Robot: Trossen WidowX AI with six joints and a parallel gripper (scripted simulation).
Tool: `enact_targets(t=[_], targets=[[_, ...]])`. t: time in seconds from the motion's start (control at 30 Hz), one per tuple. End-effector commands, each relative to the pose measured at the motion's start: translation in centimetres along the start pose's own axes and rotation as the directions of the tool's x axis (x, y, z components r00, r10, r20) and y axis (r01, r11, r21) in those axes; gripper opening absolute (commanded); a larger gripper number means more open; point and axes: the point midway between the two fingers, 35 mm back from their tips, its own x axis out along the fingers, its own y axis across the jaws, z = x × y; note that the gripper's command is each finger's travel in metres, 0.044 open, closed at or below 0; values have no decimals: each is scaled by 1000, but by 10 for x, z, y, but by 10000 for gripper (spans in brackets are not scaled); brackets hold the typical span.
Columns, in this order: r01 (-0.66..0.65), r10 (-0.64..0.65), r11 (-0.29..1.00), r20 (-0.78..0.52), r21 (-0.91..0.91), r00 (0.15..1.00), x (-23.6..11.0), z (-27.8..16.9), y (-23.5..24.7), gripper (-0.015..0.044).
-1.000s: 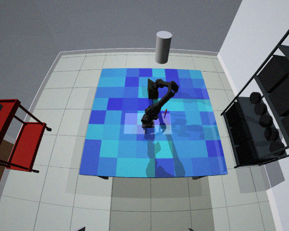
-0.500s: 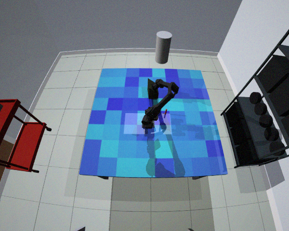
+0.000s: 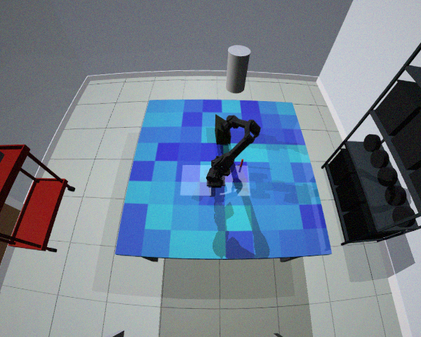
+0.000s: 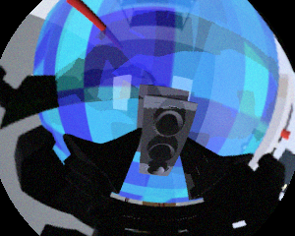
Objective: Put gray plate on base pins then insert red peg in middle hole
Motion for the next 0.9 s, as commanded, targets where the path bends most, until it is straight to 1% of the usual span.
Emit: enact_targets(t=[0.0, 0.1, 0.3, 0.37, 0.47, 0.57, 0.63, 0.87], targets=[[2, -2, 1000, 0, -2, 1000, -1, 0, -1, 368], [2, -2, 1000, 0, -2, 1000, -1, 0, -1, 440], [2, -2, 1000, -1, -2, 1000, -3, -1, -1, 440], [3, -3, 1000, -3, 0, 1000, -24, -2, -4, 440], [3, -3, 1000, -5, 4, 1000, -76, -3, -5, 440], [2, -2, 1000, -2, 6, 1000, -110, -2, -1, 440], [2, -2, 1000, -1, 7, 1000, -119, -3, 1, 440], [2, -2, 1000, -1, 21, 1000, -119, -2, 1, 440]])
